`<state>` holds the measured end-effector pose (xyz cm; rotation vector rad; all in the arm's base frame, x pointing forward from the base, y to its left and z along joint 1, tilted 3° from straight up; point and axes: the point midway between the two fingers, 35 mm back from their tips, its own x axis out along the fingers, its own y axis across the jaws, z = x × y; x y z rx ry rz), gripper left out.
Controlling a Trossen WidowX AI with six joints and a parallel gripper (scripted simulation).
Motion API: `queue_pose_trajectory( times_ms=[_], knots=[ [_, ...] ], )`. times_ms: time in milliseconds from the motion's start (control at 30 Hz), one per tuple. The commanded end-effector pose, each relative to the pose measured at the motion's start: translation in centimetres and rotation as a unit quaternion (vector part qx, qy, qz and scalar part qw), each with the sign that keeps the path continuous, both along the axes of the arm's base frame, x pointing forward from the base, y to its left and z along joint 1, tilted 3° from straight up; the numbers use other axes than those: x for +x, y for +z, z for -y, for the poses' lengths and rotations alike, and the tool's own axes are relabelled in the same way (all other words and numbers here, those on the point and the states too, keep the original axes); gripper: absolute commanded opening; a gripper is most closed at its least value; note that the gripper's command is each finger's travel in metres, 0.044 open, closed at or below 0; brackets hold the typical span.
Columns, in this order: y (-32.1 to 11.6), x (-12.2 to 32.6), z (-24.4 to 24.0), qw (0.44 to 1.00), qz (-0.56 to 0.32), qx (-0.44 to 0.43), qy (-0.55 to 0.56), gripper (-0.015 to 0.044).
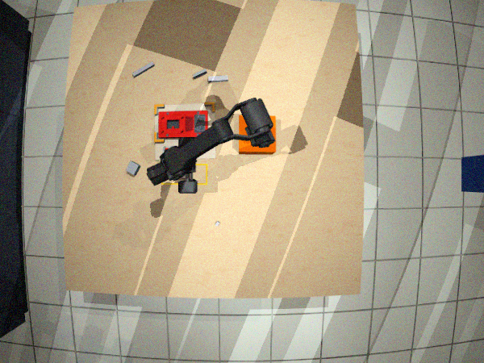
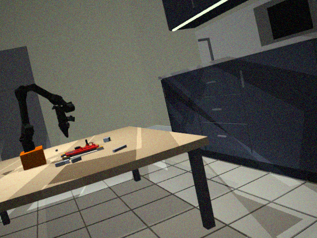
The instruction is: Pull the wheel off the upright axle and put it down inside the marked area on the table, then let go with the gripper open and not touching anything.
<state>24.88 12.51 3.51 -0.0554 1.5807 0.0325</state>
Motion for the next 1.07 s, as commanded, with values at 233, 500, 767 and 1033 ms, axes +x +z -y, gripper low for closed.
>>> queue_pose_trajectory(
  times_ms=[233, 500, 767, 1033],
  knots=[
    [1.16, -3.02, 1.47, 1.0, -0.007, -0.002, -0.001, 0.044],
    [1.16, -3.02, 1.47, 1.0, -0.007, -0.002, -0.001, 0.044],
    [1.16, -3.02, 1.47, 1.0, -0.007, -0.002, -0.001, 0.044],
    [1.16, -3.02, 1.47, 1.0, -0.007, -0.002, -0.001, 0.044]
  ],
)
